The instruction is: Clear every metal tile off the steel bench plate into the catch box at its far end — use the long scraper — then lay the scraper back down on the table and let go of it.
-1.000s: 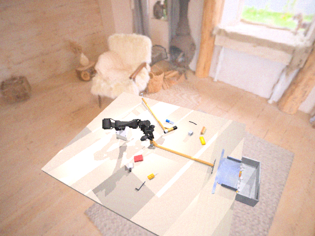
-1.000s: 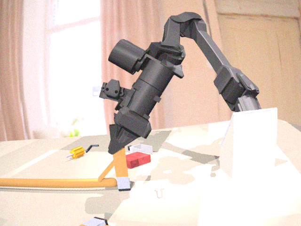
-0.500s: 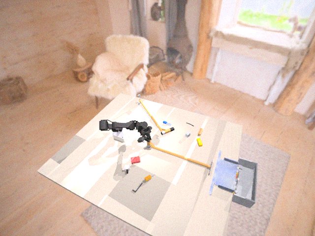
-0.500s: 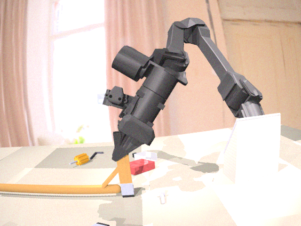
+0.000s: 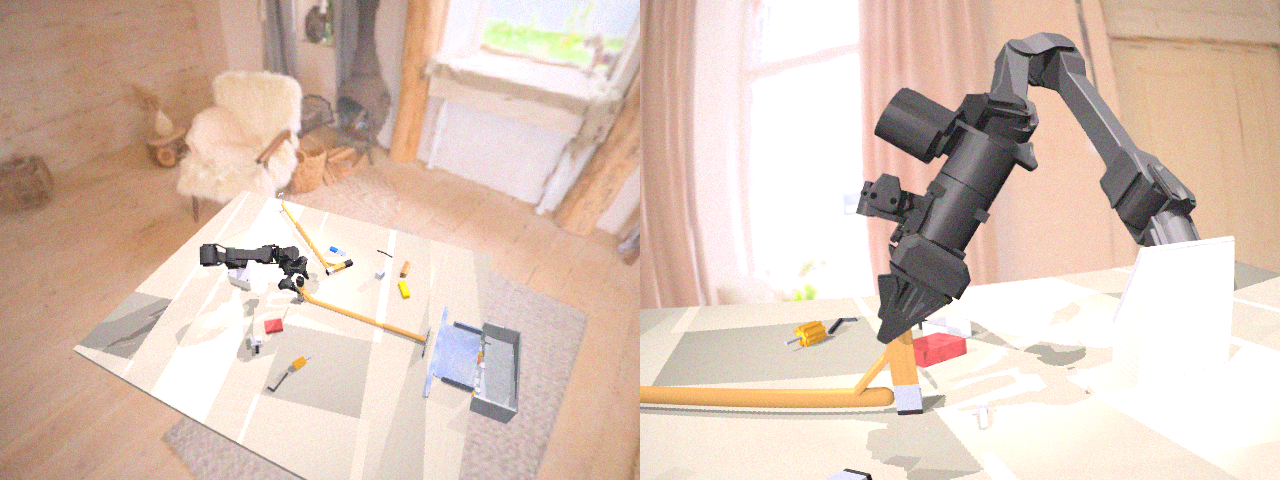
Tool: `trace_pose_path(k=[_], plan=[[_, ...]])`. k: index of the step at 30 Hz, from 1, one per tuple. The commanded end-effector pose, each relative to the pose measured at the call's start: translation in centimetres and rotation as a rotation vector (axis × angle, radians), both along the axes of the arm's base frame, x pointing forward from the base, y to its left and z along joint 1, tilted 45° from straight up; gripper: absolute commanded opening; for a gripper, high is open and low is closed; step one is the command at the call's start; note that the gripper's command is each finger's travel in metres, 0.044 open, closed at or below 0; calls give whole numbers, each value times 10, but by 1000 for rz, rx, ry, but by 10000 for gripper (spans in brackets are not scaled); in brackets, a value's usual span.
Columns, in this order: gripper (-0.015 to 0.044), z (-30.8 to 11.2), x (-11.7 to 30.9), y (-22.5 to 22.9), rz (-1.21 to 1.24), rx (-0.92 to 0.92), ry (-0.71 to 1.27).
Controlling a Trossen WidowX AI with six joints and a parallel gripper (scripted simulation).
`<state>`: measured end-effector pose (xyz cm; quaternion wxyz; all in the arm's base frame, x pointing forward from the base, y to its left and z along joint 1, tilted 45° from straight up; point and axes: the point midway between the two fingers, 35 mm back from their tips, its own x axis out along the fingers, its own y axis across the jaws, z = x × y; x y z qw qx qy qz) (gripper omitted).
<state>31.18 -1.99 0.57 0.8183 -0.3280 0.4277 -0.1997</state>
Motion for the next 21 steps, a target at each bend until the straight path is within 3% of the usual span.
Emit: trace_pose_path(k=[1, 21], plan=[[440, 6, 2, 9, -2, 9, -8], [440, 35, -7, 52, -9, 26, 8]])
